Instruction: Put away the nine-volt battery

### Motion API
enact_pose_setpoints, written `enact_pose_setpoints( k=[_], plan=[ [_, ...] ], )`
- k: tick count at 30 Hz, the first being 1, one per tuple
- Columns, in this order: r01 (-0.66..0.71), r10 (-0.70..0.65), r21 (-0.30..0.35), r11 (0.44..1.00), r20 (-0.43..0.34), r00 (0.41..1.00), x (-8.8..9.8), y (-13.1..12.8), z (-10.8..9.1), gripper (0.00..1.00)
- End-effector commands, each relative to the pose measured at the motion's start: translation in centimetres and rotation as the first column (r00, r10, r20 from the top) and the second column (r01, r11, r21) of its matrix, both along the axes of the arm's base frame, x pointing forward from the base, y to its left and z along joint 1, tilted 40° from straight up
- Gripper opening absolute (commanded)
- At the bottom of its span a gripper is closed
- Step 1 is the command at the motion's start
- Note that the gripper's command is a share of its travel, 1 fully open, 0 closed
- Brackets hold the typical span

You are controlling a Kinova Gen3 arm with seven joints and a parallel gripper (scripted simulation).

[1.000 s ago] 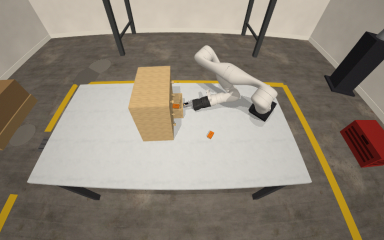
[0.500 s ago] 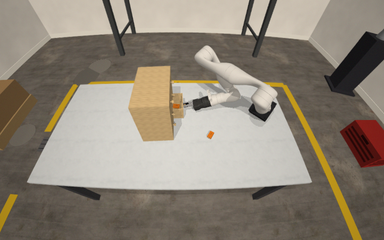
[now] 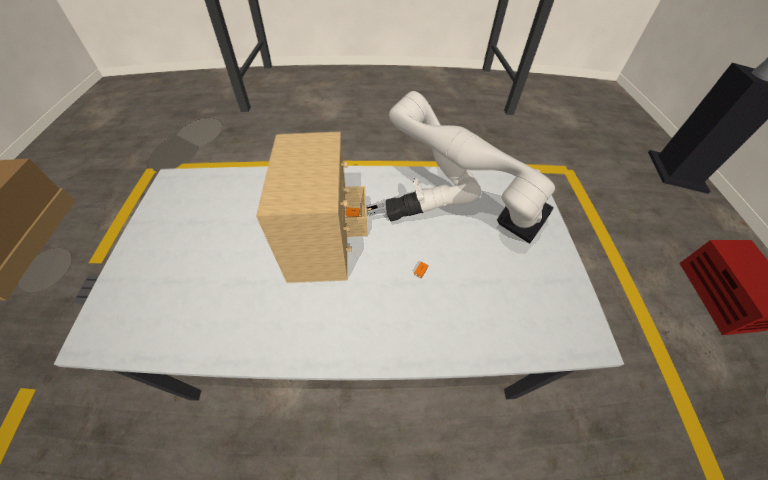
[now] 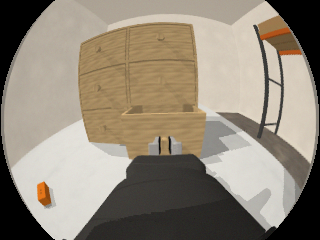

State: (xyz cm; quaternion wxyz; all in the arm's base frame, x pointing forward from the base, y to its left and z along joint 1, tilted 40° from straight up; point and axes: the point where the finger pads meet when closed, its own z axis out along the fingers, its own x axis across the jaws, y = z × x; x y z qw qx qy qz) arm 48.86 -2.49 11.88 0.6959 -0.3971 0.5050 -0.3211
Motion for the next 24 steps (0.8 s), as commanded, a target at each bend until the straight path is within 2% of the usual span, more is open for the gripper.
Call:
enact_pose_setpoints(
  k=[1, 20, 21, 23, 24],
  plan=[
    [0.000, 0.000, 0.000, 1.000, -0.001, 1.000, -0.01, -0.02, -0.01, 0.37],
    [0.000, 0.000, 0.000, 1.000, -0.001, 1.000, -0.01, -0.02, -0.01, 0.37],
    [0.000, 0.000, 0.000, 1.000, -0.001, 1.000, -0.01, -0.02, -0.01, 0.43],
    [0.000, 0.000, 0.000, 1.000, -0.001, 1.000, -0.01, -0.02, -0.01, 0.43],
    [0.000, 0.000, 0.000, 1.000, -0.001, 1.000, -0.01, -0.02, -0.01, 0.49]
  ],
)
